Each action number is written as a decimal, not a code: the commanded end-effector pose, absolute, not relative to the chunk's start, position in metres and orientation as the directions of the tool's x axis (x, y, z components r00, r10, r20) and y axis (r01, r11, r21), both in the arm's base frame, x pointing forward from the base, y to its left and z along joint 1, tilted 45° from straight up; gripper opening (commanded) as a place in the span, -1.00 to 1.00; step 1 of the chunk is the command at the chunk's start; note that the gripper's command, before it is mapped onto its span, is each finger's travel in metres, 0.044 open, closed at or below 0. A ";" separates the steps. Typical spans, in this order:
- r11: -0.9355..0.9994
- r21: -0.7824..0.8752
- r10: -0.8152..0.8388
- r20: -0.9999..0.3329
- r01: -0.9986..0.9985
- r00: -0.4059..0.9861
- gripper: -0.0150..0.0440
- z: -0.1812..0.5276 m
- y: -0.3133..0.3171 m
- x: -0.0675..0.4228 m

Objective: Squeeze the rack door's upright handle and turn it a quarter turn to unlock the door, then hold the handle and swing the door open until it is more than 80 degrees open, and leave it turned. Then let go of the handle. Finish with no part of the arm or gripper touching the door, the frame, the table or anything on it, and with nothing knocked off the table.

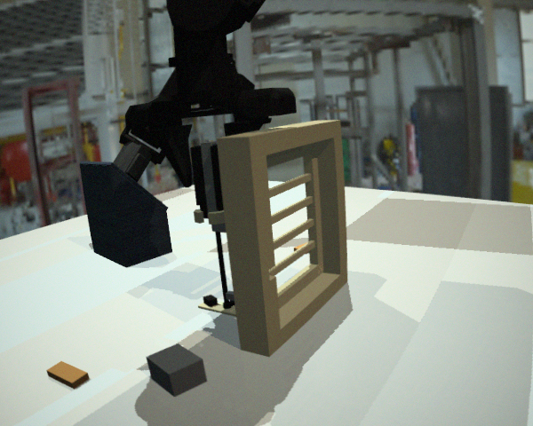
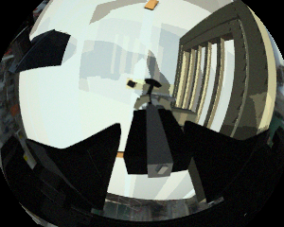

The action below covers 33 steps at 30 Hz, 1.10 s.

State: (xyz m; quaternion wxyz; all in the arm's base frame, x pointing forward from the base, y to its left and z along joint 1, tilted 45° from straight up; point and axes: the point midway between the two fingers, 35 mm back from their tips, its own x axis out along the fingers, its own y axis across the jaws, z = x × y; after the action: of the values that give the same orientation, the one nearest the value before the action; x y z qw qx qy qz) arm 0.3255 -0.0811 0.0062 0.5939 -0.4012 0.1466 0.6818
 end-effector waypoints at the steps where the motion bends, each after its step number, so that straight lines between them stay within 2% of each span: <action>1: -0.261 -0.291 0.695 -0.719 -0.920 0.030 0.32 0.006 -0.081 0.326; 7: -0.261 -0.291 0.695 -0.719 -0.920 0.030 -0.21 0.006 -0.081 0.326; 16: -0.261 -0.291 0.695 -0.719 -0.920 0.030 -0.41 0.006 -0.081 0.326; 21: -0.251 -0.282 0.695 -0.719 -0.926 0.030 -0.42 0.006 -0.081 0.325; 33: -0.067 -0.106 0.695 -0.719 -0.992 0.030 -0.42 0.008 -0.079 0.315</action>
State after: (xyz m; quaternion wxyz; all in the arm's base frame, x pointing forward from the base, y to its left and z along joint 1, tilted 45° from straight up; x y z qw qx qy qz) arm 0.3210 -0.0802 0.0069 0.6270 -0.3508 0.2041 0.6649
